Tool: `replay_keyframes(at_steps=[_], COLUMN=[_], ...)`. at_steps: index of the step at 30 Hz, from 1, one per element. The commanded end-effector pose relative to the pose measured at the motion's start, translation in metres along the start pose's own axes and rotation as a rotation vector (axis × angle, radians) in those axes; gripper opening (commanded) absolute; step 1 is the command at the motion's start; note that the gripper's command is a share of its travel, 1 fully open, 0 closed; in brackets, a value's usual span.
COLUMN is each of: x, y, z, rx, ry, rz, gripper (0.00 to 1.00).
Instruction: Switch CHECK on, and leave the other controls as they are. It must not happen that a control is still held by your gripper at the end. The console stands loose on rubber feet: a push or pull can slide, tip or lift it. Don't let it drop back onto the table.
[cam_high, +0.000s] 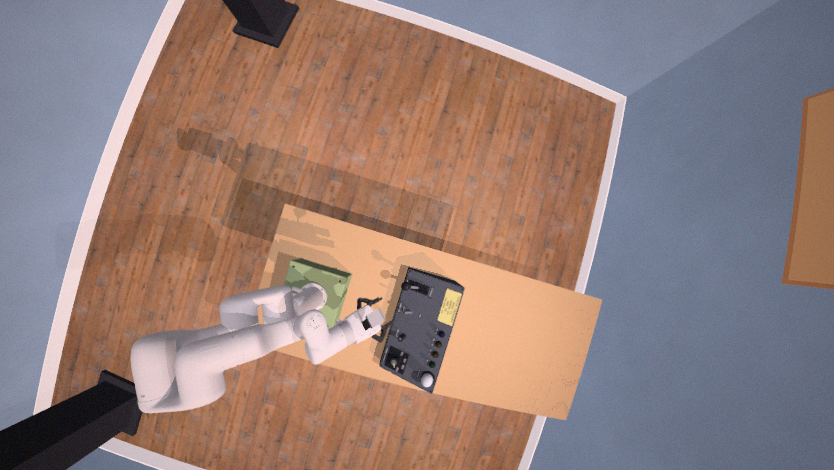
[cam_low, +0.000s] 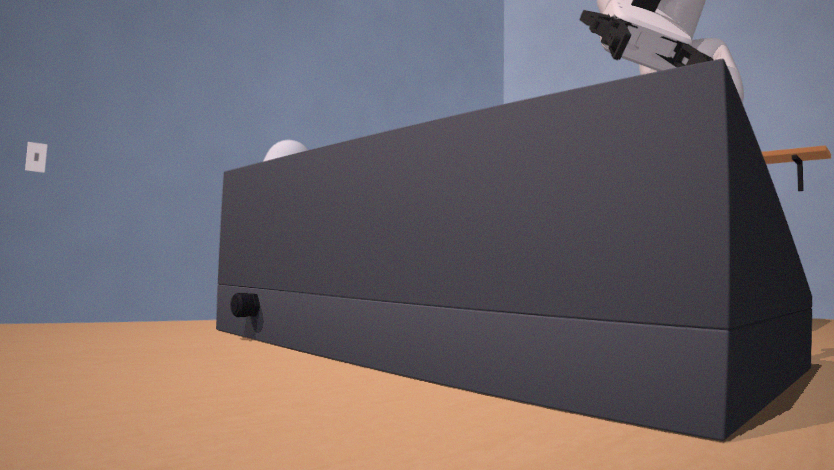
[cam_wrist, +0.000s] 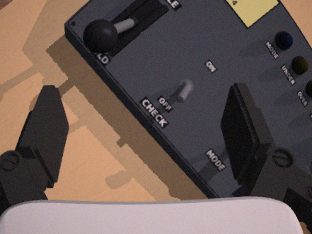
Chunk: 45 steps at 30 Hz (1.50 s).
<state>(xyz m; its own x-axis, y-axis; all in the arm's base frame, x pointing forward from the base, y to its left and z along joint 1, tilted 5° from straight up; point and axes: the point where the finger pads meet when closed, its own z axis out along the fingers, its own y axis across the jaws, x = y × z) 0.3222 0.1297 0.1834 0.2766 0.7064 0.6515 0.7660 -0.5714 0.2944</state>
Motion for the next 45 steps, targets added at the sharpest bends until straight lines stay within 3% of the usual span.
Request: replay_keyframes(at_steps=[1,19,21,30,32,45], x=[0.002,0.001,-0.001,-0.001,-0.007,-0.007], y=[0.001,0.004,0.016,0.016,0.036,0.036], z=[0.0,-0.001,-0.004,-0.004,-0.008,-0.008], rx=[-0.002,-0.005,-0.017,-0.017,-0.04,-0.04], ry=[0.002,0.008,0.024,0.024,0.051,0.051], rz=[-0.001,0.011,0.047,0.047,0.113,0.113], gripper=[1.0,1.0,1.0,1.0,1.0,1.0])
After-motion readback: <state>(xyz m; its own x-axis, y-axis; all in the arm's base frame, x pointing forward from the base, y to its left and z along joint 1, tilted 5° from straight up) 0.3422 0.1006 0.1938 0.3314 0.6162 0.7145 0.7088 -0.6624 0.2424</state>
